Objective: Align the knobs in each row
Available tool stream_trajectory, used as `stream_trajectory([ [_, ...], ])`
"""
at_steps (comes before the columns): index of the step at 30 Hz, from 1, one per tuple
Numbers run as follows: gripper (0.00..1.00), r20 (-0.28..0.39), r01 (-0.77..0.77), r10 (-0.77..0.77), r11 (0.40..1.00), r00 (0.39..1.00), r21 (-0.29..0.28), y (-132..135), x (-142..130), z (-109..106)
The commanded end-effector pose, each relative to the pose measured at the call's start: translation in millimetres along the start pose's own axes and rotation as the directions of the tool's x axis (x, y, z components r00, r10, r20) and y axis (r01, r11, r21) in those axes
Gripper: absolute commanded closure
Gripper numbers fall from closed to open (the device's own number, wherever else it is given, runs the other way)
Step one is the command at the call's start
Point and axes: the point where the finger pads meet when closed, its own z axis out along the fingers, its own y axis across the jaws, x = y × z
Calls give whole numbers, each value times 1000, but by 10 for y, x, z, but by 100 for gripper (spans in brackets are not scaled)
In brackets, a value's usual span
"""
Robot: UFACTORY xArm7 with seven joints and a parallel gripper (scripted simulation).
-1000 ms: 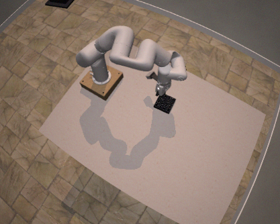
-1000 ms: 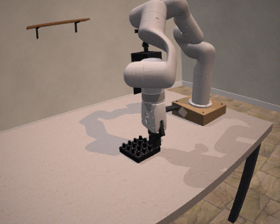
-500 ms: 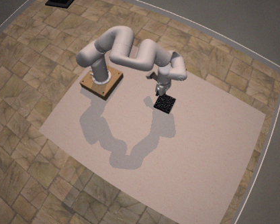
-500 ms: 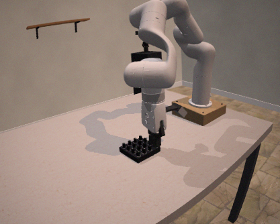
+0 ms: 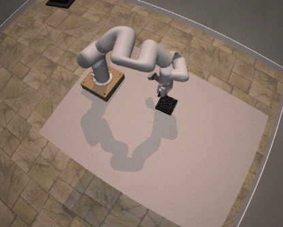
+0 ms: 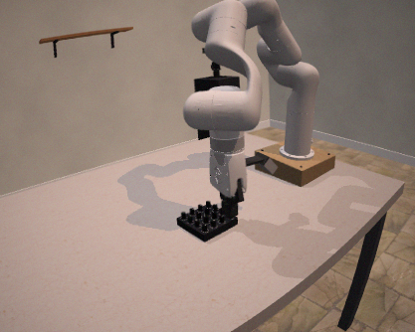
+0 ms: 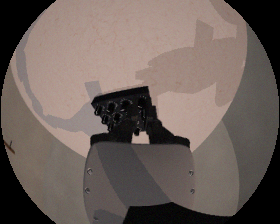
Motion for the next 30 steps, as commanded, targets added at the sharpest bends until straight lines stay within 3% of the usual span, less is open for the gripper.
stream_trajectory([
  [1,92,3,0,0,1000,1000,-1,4,-11,-12],
  [30,92,3,-8,8,1000,1000,-1,4,-11,-12],
])
